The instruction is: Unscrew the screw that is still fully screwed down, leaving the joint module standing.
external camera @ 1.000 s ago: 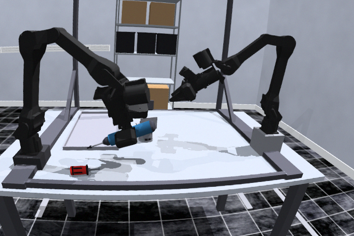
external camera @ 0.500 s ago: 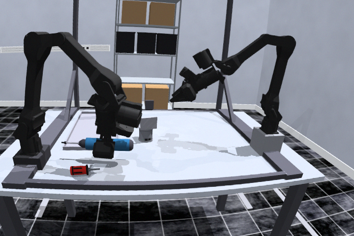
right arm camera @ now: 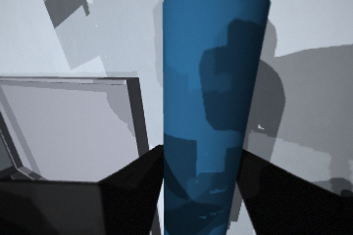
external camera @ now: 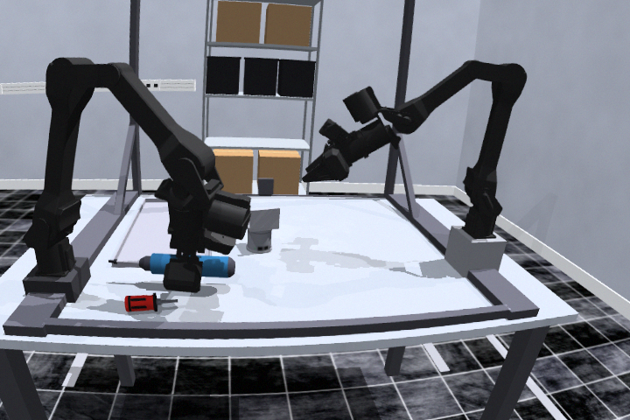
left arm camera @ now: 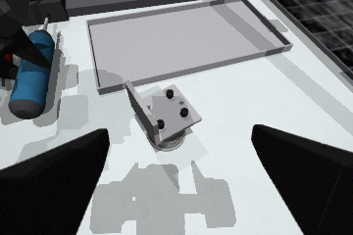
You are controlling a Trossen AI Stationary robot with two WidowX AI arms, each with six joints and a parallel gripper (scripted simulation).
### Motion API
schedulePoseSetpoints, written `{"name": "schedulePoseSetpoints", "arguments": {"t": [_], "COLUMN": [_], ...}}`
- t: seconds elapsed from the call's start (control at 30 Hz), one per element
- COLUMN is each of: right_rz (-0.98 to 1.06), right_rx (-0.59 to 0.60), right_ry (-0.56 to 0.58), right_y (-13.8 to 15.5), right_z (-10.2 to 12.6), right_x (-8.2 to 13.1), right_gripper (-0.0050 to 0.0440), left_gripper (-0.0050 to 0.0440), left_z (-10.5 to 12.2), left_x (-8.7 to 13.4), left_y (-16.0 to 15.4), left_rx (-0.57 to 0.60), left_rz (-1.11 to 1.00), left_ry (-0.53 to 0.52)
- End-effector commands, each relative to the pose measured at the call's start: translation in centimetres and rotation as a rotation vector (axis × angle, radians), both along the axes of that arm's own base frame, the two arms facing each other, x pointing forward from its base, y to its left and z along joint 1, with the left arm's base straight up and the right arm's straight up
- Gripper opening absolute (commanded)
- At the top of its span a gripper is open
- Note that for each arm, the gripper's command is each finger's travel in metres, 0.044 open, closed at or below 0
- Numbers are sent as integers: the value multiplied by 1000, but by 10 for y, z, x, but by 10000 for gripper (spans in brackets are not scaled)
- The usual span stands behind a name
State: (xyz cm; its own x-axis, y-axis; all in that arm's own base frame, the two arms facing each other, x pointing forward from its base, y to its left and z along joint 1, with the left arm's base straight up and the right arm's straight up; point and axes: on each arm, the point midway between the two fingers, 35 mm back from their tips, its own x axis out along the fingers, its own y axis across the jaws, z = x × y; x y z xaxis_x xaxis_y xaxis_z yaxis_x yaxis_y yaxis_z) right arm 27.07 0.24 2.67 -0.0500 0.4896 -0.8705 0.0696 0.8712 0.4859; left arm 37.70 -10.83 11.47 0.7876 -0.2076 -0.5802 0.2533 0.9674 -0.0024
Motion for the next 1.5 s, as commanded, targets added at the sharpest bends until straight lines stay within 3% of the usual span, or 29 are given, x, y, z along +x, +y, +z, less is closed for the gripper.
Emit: {"name": "schedulePoseSetpoints", "arguments": {"t": [0.0,0.17,0.6,0.7,0.77,0.93,1.27,1.47], "right_rz": [1,1,2,2,2,3,4,6], "right_rx": [3,3,-5,-5,-5,-15,-19,-11], "right_ry": [-21,-21,-34,-34,-34,-54,-54,-44], "right_y": [1,2,0,0,0,-6,-38,-37], "right_z": [-10,-25,-22,-22,-22,-11,46,45], "right_x": [2,1,4,4,4,8,8,8], "right_gripper": [165,165,165,237,245,305,305,305], "left_gripper": [400,400,400,400,400,400,400,400], "left_z": [11,11,11,11,11,11,11,11], "left_x": [3,3,3,3,3,3,3,3], "left_y": [0,0,0,0,0,0,0,0], "left_rx": [-6,-6,-6,-6,-6,-6,-6,-6], "left_rz": [0,0,0,0,0,0,0,0], "left_ry": [-29,-29,-29,-29,-29,-29,-29,-29]}}
